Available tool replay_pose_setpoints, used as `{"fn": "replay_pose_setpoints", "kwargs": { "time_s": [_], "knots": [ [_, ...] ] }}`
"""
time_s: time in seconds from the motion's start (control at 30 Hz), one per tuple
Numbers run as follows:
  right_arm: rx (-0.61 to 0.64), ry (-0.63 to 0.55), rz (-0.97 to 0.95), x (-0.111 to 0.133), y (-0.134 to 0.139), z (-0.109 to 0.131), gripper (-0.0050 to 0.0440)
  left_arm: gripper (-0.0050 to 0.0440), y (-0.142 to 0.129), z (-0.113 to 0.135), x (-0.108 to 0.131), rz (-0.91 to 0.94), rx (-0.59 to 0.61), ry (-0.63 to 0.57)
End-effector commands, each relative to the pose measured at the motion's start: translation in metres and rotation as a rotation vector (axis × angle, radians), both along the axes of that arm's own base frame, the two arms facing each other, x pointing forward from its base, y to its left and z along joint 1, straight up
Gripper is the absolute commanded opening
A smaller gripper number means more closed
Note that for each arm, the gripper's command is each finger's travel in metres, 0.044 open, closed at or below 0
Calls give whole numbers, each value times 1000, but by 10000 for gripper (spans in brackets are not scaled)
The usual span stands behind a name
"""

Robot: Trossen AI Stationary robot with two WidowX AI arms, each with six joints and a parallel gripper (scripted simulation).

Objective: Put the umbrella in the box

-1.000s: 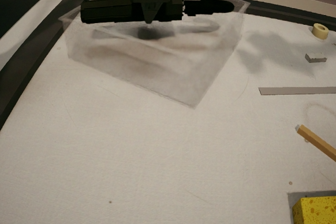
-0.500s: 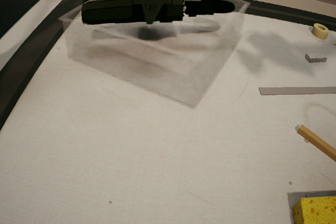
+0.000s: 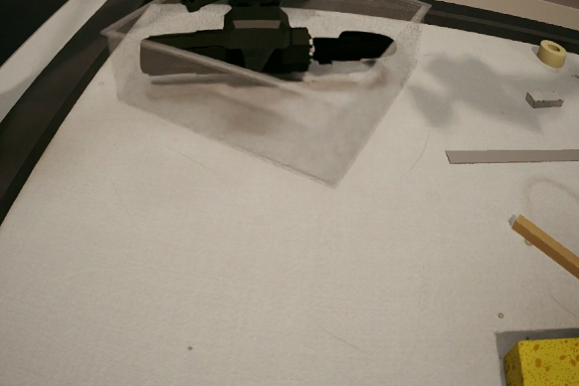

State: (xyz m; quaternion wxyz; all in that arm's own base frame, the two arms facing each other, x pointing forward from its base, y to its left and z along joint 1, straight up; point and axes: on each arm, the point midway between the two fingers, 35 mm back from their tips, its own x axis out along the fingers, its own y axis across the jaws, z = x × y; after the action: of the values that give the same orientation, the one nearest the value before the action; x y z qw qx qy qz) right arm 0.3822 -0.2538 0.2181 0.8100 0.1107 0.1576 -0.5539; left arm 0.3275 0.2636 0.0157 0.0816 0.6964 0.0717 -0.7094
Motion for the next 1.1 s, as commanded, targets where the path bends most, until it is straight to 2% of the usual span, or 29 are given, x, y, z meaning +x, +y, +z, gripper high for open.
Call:
{"fn": "replay_pose_setpoints", "kwargs": {
  "time_s": [0.0,0.2,0.6,0.63,0.67,1.0,1.07],
  "knots": [
    [-9,-25,1,0,1,11,400,-50,3,-5,3,1,18,-22],
    [-9,-25,1,0,1,11,400,-50,3,-22,3,1,18,-22],
    [-9,-25,1,0,1,11,400,-50,4,-19,4,1,24,-30],
    [-9,-25,1,0,1,11,400,24,4,-19,4,1,24,-30],
    [-9,-25,1,0,1,11,400,48,5,-14,7,1,34,-42],
    [-9,-25,1,0,1,11,400,288,5,-14,7,1,34,-42],
    [-9,-25,1,0,1,11,400,288,5,-14,7,1,34,-42]
  ]
}}
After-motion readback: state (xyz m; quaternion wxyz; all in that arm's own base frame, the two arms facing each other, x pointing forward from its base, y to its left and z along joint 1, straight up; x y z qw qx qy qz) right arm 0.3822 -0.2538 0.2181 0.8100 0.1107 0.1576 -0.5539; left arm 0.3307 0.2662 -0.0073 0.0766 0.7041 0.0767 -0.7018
